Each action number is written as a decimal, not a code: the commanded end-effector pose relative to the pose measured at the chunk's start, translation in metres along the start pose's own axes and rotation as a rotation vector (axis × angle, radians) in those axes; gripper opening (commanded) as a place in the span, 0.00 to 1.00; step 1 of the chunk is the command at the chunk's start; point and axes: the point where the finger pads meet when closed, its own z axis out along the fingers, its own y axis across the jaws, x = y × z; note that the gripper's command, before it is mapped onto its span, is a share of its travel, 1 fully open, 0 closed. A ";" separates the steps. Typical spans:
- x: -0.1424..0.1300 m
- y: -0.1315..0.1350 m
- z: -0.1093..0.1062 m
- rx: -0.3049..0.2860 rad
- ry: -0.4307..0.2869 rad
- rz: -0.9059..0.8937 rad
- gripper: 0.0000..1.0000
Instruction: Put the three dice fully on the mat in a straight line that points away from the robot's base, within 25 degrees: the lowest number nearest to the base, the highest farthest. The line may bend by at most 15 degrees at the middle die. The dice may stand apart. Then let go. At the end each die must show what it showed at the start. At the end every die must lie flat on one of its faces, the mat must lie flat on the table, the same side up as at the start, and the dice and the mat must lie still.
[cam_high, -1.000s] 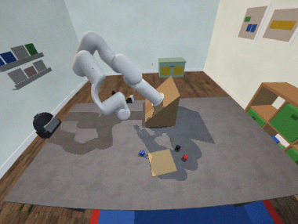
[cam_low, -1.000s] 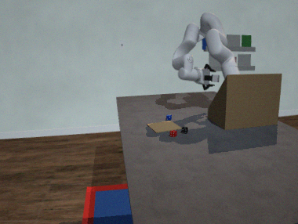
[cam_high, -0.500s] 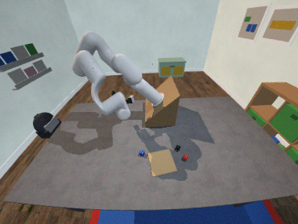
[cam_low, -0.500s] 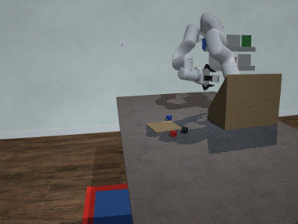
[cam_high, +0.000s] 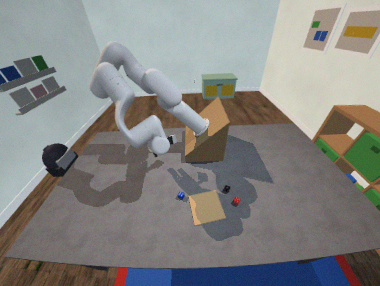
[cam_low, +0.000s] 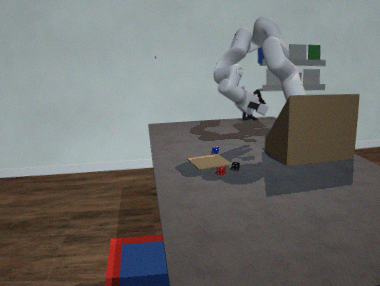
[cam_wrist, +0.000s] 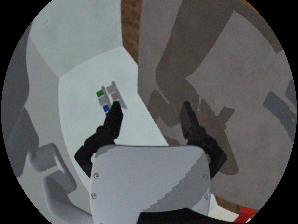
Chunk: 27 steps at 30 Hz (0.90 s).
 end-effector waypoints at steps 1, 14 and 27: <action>0.002 0.041 -0.028 -0.156 -0.004 0.081 1.00; 0.014 0.102 -0.106 -0.465 0.053 0.207 1.00; 0.039 0.144 -0.213 -0.791 0.191 0.301 1.00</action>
